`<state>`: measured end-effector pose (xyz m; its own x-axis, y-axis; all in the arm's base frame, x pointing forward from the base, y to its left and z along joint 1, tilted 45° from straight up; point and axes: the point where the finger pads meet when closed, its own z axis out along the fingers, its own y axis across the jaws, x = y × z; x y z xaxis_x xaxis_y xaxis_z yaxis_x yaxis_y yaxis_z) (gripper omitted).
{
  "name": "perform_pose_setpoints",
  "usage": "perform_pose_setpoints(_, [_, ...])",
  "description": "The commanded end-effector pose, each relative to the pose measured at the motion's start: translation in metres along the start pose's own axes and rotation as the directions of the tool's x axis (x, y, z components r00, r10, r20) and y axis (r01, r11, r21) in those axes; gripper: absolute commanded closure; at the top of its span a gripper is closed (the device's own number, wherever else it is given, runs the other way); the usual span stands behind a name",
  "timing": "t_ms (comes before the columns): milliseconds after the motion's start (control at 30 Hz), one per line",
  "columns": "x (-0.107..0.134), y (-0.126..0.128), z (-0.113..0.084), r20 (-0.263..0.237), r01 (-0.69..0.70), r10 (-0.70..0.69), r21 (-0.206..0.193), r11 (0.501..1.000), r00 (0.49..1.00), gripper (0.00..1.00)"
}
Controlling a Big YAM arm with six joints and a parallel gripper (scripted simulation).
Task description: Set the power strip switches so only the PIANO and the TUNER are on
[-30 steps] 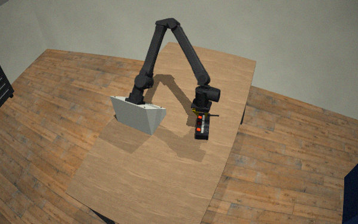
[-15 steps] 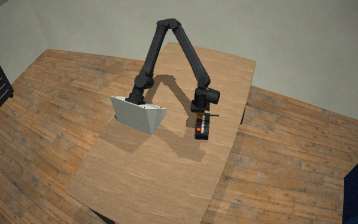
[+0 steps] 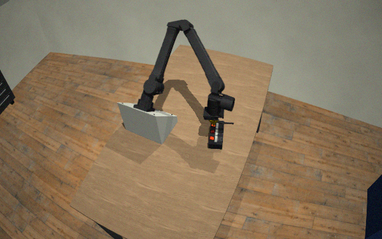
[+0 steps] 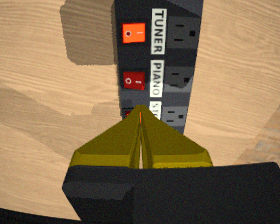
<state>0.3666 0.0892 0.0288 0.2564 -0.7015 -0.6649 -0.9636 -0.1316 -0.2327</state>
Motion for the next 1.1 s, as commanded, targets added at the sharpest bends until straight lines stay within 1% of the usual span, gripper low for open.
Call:
perform_pose_setpoints(0, [0.0,-0.01,-0.001,0.003,0.021,-0.021,0.006,1.0,1.0,1.0])
perform_pose_setpoints(233, [-0.001,-0.01,0.003,0.003,0.026,-0.026,0.006,1.0,1.0,1.0])
perform_pose_setpoints(367, [-0.001,-0.005,0.006,0.005,0.007,-0.007,0.001,1.0,1.0,1.0])
perform_pose_setpoints(433, [-0.001,-0.005,0.006,0.005,0.007,-0.007,0.001,1.0,1.0,1.0])
perform_pose_setpoints(467, [0.003,-0.003,0.004,0.003,-0.009,0.009,0.005,1.0,1.0,1.0])
perform_pose_setpoints(567, [-0.001,0.0,0.011,0.007,0.0,0.0,-0.007,1.0,1.0,1.0])
perform_pose_setpoints(933, [-0.001,-0.001,0.023,0.006,0.001,-0.001,-0.006,1.0,1.0,1.0])
perform_pose_setpoints(1033, [0.001,-0.001,0.023,0.004,-0.002,0.002,-0.002,1.0,1.0,1.0])
perform_pose_setpoints(1067, [-0.001,0.001,0.026,0.006,0.0,0.001,-0.008,1.0,1.0,1.0])
